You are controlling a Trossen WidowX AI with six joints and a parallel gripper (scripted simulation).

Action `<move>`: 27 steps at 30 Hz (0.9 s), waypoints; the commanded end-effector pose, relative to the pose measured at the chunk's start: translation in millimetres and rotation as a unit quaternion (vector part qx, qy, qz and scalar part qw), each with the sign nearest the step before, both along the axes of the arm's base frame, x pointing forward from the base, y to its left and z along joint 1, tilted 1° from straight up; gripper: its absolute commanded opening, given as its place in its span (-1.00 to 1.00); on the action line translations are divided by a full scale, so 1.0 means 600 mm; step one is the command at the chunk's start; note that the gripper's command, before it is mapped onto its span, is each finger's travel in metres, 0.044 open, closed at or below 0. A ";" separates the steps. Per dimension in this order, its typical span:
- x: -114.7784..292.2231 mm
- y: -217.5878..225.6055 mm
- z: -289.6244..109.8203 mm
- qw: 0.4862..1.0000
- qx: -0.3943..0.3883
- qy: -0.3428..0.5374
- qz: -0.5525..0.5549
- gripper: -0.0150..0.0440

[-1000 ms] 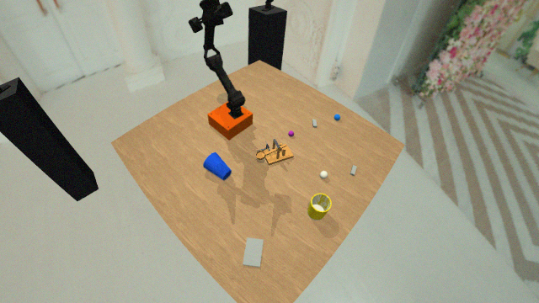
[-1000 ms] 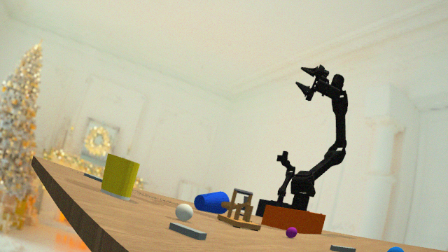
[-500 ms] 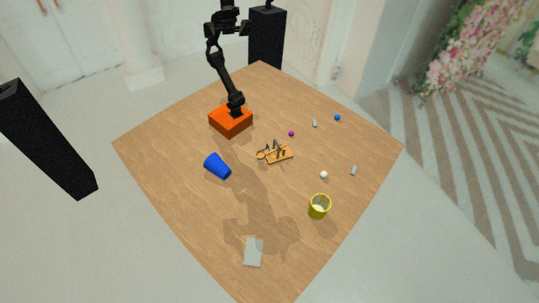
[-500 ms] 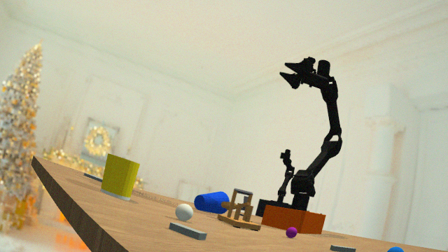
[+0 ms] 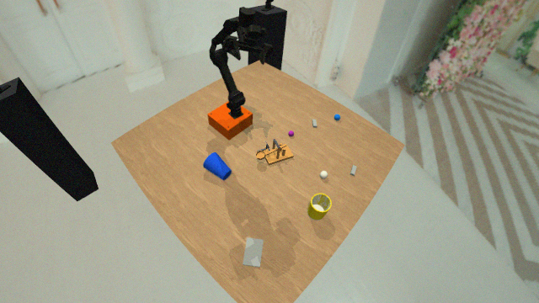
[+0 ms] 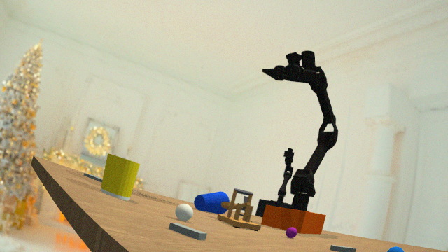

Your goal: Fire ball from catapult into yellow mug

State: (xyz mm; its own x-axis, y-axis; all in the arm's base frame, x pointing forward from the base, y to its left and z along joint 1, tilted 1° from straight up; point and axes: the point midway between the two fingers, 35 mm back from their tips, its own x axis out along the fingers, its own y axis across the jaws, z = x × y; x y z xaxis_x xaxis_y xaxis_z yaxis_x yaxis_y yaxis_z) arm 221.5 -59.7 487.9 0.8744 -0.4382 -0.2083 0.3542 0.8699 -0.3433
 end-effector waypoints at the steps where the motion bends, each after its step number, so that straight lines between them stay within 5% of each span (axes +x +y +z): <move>1: 0.046 0.016 -0.040 0.997 -0.025 0.061 0.031 1.00; 27: 0.215 0.111 -0.337 0.878 -0.144 0.385 0.245 1.00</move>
